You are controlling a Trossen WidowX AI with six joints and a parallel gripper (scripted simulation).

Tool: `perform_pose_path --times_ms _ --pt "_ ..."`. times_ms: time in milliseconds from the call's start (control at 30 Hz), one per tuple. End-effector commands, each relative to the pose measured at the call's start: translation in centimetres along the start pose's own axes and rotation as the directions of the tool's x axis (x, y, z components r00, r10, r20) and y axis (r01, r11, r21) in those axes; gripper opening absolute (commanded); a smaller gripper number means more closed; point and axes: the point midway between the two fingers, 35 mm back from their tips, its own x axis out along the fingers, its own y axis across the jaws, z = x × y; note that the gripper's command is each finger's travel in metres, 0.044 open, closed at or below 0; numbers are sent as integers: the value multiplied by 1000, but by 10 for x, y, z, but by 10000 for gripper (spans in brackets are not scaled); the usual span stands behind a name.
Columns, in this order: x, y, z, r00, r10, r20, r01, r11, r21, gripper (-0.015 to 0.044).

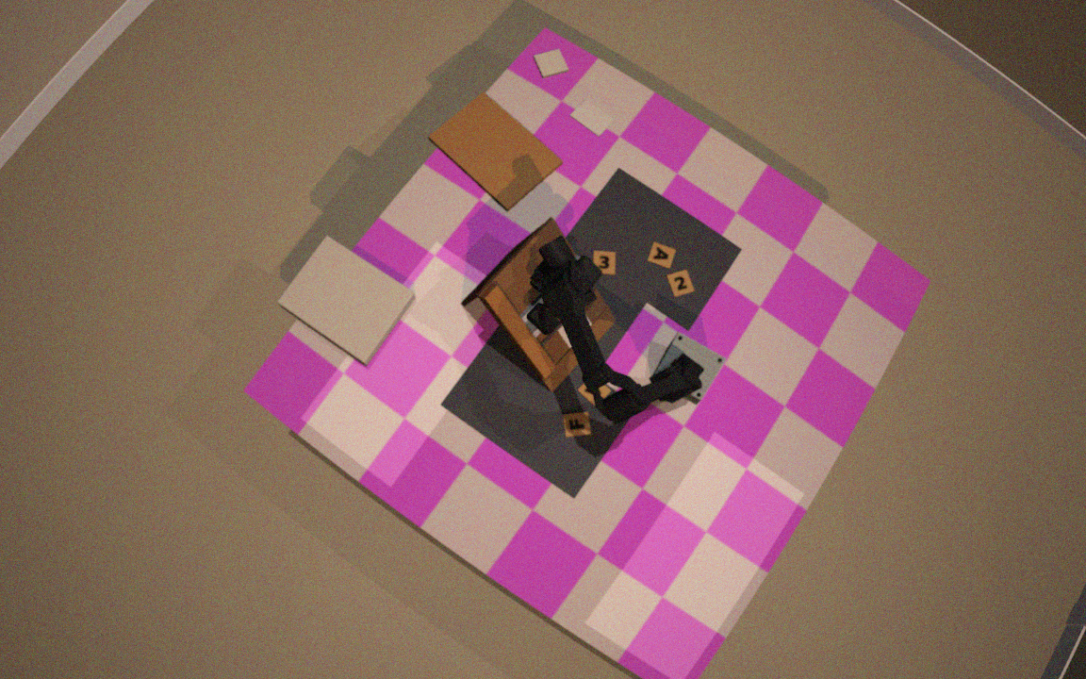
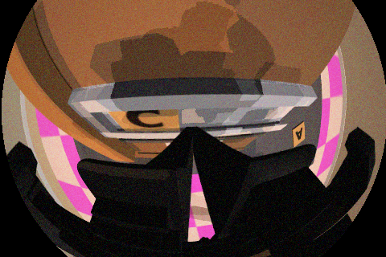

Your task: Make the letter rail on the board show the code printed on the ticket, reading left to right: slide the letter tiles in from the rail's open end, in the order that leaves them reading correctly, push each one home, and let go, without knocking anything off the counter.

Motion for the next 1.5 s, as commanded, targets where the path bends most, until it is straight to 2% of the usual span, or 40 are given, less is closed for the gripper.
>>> perform_pose_path --times_ms 0,1467 --pt "1 1 3 1000 5 3 -5 1000 1 0" --pt "8 8 8 1000 5 4 -5 1000 1 0"
